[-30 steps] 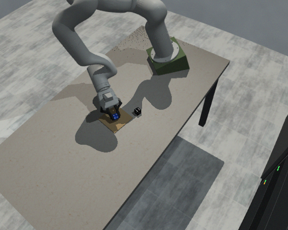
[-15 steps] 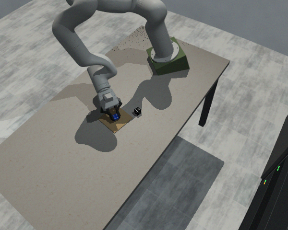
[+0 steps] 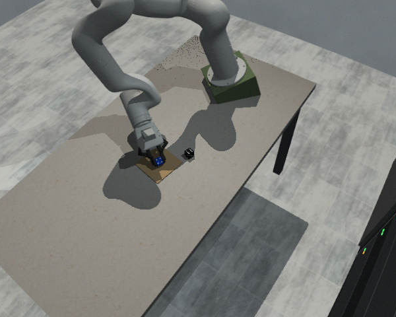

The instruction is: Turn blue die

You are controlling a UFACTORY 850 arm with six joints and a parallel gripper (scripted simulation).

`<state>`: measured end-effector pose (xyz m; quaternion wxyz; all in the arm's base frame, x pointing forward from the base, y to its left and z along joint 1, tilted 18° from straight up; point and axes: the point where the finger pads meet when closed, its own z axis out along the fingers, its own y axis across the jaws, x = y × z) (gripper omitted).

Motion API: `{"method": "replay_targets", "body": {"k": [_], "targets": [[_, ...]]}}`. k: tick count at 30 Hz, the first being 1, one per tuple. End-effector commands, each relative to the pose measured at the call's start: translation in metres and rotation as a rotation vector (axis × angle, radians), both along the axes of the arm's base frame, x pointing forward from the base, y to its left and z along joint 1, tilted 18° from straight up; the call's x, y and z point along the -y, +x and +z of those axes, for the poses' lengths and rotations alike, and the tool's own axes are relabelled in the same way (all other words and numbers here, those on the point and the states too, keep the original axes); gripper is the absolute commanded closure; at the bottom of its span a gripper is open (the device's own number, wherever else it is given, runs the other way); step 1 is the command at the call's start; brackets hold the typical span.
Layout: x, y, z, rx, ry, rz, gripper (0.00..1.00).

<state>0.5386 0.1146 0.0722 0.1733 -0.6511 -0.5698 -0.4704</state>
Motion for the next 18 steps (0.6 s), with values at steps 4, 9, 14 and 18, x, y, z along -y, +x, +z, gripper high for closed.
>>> {"method": "replay_targets", "body": {"k": [4, 9, 14, 18], "targets": [[-0.0001, 0.0003, 0.0006, 0.001, 0.000, 0.000, 0.73], [-0.0001, 0.0003, 0.0006, 0.001, 0.000, 0.000, 0.73], [-0.0001, 0.0003, 0.0006, 0.001, 0.000, 0.000, 0.73], [-0.0001, 0.0003, 0.0006, 0.001, 0.000, 0.000, 0.69]]}}
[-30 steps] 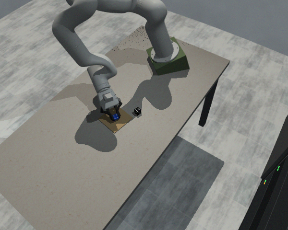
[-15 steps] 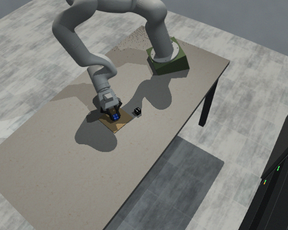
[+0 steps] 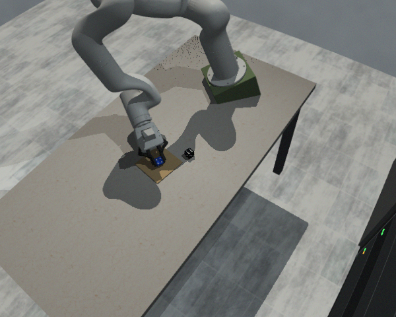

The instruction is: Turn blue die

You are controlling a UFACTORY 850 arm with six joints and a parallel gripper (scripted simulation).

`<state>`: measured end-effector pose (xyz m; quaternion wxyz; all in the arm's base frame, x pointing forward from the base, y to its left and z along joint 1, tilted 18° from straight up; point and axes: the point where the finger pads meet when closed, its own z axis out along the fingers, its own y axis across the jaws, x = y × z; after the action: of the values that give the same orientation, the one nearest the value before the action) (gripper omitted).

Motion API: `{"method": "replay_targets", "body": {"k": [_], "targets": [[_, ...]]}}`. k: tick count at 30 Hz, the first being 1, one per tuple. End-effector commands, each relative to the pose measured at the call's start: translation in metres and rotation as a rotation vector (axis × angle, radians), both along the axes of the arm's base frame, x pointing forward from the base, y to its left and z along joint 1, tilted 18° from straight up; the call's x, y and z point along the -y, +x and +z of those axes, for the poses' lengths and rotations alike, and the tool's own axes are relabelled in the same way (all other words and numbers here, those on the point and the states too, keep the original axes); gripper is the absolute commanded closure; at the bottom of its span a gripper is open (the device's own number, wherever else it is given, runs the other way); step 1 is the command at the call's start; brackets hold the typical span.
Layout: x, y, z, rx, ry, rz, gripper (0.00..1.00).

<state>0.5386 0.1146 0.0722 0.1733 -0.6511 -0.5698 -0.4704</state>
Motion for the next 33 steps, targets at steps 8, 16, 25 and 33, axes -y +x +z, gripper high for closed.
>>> {"method": "replay_targets", "body": {"k": [8, 16, 25, 33], "targets": [[-0.0001, 0.0003, 0.0006, 0.001, 0.000, 0.000, 0.57], [-0.0001, 0.0003, 0.0006, 0.001, 0.000, 0.000, 0.53], [-0.0001, 0.0003, 0.0006, 0.001, 0.000, 0.000, 0.53], [-0.0001, 0.0003, 0.0006, 0.001, 0.000, 0.000, 0.53]]}}
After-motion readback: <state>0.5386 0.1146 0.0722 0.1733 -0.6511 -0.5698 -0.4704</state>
